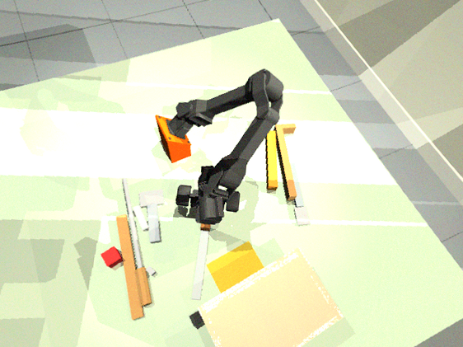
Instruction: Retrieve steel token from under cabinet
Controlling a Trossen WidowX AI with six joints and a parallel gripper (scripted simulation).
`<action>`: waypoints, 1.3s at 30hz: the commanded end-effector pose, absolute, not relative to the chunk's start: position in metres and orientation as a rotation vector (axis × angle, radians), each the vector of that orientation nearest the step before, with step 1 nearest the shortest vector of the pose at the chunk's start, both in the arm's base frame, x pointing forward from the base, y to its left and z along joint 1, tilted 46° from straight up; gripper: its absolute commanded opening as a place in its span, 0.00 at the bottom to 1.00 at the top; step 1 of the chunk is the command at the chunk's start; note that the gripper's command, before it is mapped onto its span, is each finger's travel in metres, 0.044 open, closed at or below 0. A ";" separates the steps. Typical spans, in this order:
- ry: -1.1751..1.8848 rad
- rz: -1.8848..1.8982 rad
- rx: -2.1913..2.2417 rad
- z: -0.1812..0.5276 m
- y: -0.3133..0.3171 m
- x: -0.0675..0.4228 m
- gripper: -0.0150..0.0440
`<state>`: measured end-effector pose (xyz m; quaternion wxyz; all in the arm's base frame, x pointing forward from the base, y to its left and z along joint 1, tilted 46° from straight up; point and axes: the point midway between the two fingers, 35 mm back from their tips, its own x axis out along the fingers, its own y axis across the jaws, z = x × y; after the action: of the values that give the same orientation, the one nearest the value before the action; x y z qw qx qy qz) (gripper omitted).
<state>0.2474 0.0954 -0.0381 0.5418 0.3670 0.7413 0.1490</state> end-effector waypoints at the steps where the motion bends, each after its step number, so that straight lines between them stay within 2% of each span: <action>1: 1.757 0.351 0.871 -0.041 0.091 0.251 0.25; 39: 1.756 0.348 0.869 -0.075 0.056 0.247 0.25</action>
<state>0.2459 0.0610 -0.0719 0.5428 0.3666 0.7408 0.1489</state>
